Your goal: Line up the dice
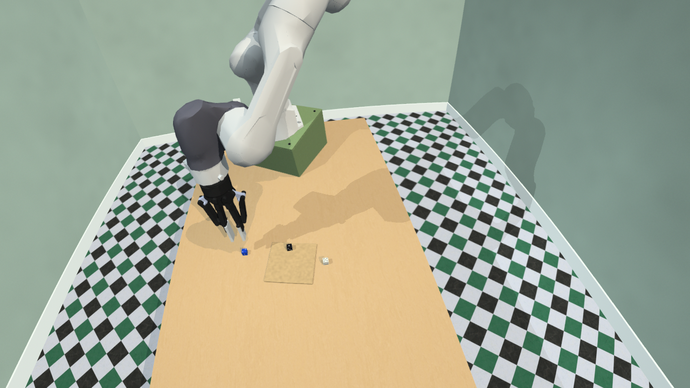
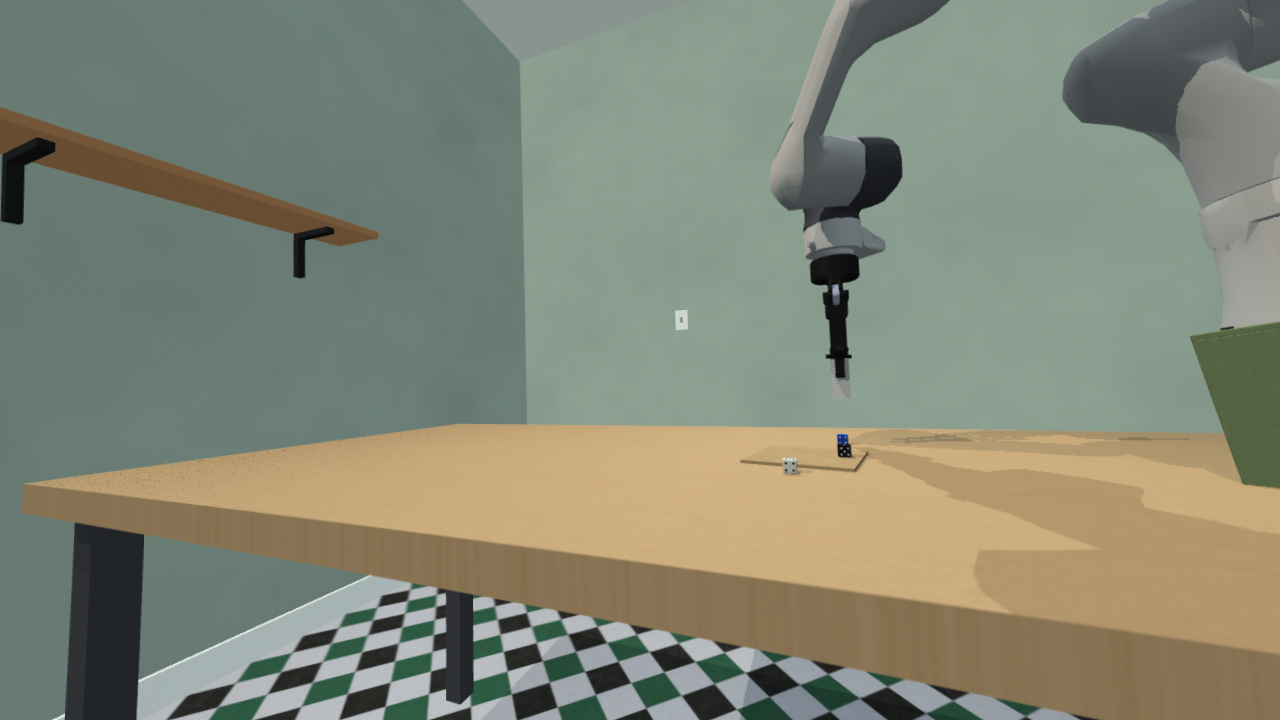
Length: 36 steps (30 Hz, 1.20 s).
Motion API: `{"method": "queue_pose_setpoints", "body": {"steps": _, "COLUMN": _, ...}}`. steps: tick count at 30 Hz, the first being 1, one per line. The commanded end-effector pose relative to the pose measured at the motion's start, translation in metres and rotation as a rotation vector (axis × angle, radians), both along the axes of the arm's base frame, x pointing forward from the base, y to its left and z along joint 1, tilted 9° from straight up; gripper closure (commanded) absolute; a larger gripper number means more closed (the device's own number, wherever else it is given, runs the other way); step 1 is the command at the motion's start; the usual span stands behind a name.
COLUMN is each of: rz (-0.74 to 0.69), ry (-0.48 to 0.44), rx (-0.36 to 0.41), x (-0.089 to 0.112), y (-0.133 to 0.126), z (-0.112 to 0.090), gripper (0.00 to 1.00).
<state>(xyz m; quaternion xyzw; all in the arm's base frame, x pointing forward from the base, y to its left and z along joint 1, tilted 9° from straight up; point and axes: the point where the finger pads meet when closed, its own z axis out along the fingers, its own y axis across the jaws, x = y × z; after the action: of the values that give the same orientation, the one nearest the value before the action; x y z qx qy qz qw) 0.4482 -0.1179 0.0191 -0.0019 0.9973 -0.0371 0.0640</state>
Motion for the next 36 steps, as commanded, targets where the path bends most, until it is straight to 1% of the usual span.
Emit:
{"method": "queue_pose_setpoints", "body": {"steps": 1, "rz": 0.023, "ry": -0.003, "rx": -0.004, "x": 0.0009, "y": -0.0007, "z": 0.0004, "gripper": 0.81}}
{"method": "queue_pose_setpoints", "body": {"steps": 23, "rz": 0.023, "ry": -0.003, "rx": -0.004, "x": 0.0010, "y": -0.0008, "z": -0.0002, "gripper": 0.81}}
{"method": "queue_pose_setpoints", "body": {"steps": 36, "rz": 0.023, "ry": -0.003, "rx": -0.004, "x": 0.0020, "y": -0.0014, "z": -0.0073, "gripper": 0.81}}
